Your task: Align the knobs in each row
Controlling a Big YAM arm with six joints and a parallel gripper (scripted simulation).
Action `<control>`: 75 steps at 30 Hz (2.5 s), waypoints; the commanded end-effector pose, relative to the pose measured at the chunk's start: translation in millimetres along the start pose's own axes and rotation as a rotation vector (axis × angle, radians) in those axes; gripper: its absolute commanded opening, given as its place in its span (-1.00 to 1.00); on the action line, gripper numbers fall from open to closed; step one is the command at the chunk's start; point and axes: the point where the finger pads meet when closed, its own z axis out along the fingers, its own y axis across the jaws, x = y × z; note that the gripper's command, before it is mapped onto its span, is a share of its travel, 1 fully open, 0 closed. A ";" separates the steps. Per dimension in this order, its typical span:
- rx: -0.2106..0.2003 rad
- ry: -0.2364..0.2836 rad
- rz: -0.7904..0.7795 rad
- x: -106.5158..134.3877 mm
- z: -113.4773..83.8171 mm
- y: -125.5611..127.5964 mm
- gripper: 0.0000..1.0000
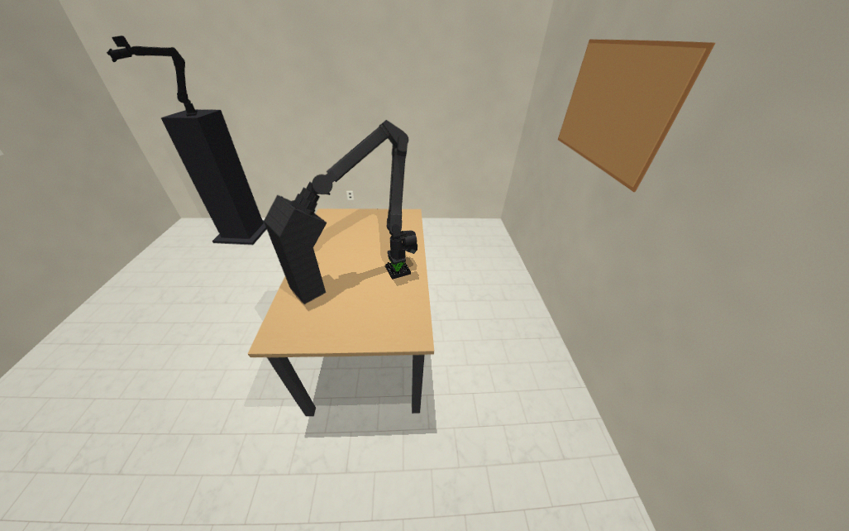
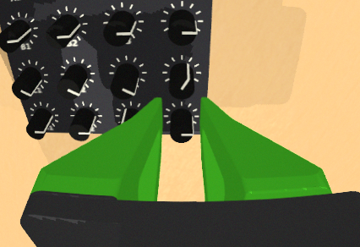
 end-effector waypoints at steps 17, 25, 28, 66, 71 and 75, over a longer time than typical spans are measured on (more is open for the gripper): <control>-0.005 0.006 0.004 -2.0 2.5 4.8 -0.65; -0.005 0.006 0.004 -2.0 2.5 4.8 -0.65; -0.005 0.006 0.004 -2.0 2.5 4.8 -0.65; -0.005 -0.006 0.000 -2.4 18.3 4.7 -0.65; -0.003 -0.005 0.002 -2.1 18.6 3.0 -0.65; -0.003 -0.005 0.002 -2.1 18.6 2.9 -0.65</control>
